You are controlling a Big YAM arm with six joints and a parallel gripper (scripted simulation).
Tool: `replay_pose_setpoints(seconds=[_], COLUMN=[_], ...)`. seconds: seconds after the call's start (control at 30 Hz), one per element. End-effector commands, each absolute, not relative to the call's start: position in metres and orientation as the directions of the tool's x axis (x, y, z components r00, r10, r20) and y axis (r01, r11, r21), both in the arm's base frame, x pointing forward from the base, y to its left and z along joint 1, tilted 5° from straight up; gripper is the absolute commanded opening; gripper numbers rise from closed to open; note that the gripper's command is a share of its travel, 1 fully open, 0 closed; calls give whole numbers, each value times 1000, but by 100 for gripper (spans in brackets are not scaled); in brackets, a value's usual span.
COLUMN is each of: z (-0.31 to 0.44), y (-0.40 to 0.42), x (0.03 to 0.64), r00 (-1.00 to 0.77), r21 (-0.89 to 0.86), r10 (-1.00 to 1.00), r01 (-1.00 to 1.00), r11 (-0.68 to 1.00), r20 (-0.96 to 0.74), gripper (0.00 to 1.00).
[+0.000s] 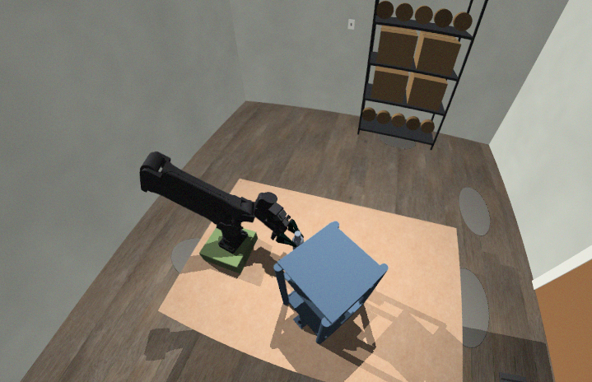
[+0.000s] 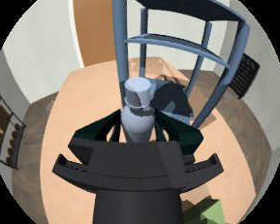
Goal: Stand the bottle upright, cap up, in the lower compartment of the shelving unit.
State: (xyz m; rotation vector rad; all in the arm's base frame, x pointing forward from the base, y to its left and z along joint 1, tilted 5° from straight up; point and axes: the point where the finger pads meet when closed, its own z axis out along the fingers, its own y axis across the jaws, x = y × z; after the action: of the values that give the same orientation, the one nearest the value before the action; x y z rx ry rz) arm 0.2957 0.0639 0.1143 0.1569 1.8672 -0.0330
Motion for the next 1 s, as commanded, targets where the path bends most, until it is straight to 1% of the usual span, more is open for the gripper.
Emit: replay_pose_setpoints(seconds=[0.0, 0.1, 0.3, 0.43, 0.97], z=[136, 137, 139, 139, 140], y=[70, 67, 46, 38, 37], x=[302, 300, 289, 285, 287], r00=[-253, -251, -236, -229, -221], r21=[105, 105, 108, 109, 114], r10=[140, 147, 189, 205, 211], r01=[149, 172, 317, 372, 384], r11=[983, 980, 942, 922, 916], r20=[-957, -957, -953, -952, -952], gripper=[31, 31, 31, 31, 31])
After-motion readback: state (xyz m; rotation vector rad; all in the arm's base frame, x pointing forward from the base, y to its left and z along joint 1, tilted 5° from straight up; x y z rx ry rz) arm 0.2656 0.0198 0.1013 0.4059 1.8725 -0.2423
